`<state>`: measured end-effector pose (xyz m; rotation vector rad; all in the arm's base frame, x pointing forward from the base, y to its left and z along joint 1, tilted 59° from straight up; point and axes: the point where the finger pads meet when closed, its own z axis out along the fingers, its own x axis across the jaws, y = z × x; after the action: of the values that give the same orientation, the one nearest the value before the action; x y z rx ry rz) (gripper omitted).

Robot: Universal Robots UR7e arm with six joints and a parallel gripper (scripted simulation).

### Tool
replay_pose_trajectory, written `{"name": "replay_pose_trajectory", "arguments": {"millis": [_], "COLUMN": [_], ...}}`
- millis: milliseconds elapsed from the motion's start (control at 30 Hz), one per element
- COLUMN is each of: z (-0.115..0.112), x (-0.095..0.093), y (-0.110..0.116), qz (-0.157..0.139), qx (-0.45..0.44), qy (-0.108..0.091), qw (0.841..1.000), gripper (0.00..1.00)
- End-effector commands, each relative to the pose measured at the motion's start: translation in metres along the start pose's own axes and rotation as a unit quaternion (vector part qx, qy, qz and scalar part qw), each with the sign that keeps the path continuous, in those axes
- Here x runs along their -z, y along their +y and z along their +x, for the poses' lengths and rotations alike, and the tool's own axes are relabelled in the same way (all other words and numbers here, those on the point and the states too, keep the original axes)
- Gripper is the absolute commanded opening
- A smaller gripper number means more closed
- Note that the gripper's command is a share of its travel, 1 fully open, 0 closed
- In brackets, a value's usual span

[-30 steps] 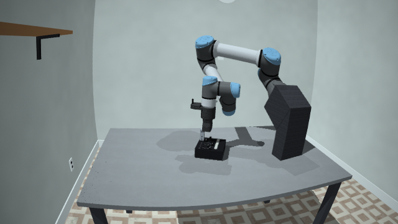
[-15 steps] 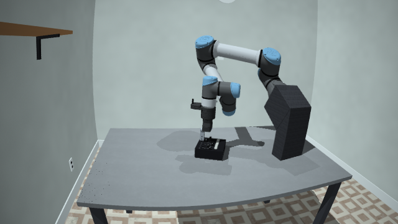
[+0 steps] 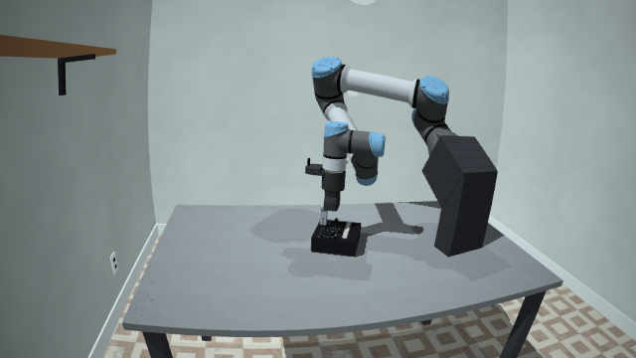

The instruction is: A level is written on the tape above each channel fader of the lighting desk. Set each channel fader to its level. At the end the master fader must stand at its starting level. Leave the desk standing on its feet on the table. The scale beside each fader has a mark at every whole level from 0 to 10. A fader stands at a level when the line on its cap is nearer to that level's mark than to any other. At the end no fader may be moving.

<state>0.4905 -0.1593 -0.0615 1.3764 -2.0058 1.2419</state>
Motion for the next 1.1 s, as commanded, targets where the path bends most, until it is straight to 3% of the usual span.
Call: {"name": "replay_pose_trajectory", "arguments": {"millis": [0, 1067], "z": [0.0, 0.0], "x": [0.0, 0.0], "y": [0.005, 0.021], "qz": [-0.001, -0.001], "qx": [0.002, 0.002], "qy": [0.0, 0.0], "qw": [1.0, 1.0], "gripper": [0.0, 0.0]}}
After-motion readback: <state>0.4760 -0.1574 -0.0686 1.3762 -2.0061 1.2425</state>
